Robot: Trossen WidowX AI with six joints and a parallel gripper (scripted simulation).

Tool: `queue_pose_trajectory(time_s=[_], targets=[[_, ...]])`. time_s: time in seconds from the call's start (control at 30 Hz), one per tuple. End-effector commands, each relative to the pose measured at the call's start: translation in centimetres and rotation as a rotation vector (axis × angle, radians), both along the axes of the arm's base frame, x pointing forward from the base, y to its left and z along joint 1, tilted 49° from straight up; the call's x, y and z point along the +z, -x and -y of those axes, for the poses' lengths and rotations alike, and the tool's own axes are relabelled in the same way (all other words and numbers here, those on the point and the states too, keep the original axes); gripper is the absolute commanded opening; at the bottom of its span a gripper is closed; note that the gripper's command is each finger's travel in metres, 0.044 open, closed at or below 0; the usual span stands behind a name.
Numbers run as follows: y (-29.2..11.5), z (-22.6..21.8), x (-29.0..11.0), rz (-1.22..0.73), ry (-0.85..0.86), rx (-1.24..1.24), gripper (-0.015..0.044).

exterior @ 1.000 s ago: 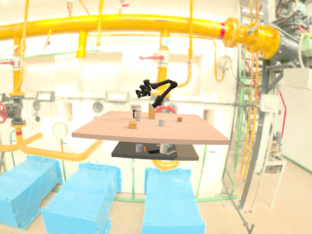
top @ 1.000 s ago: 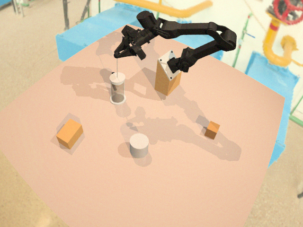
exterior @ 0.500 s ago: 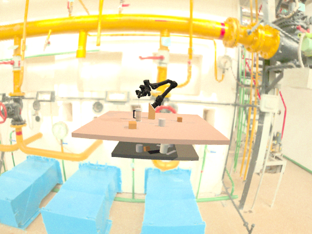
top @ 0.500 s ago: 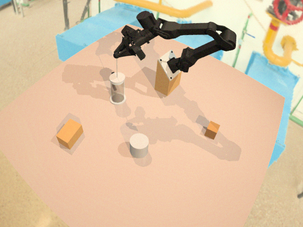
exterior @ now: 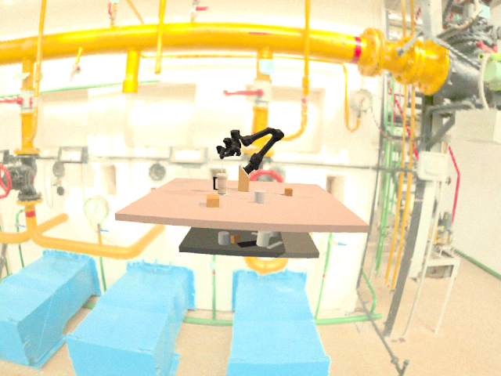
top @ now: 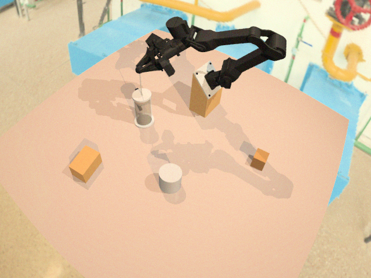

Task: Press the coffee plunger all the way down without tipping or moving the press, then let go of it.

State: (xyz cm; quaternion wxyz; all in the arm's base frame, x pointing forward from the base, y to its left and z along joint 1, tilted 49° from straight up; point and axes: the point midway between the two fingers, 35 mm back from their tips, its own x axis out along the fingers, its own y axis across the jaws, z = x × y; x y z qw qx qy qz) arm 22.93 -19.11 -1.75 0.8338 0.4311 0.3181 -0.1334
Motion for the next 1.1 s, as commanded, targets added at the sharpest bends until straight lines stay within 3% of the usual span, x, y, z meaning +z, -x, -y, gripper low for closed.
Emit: queue_pose_trajectory(time_s=[0.0, 1.07], targets=[[0.4, -1.7, -1.6, -0.035, -0.033, 0.011, 0.012], [-0.4, -5.2, -5.6, -0.033, -0.035, 0.01, 0.012]])
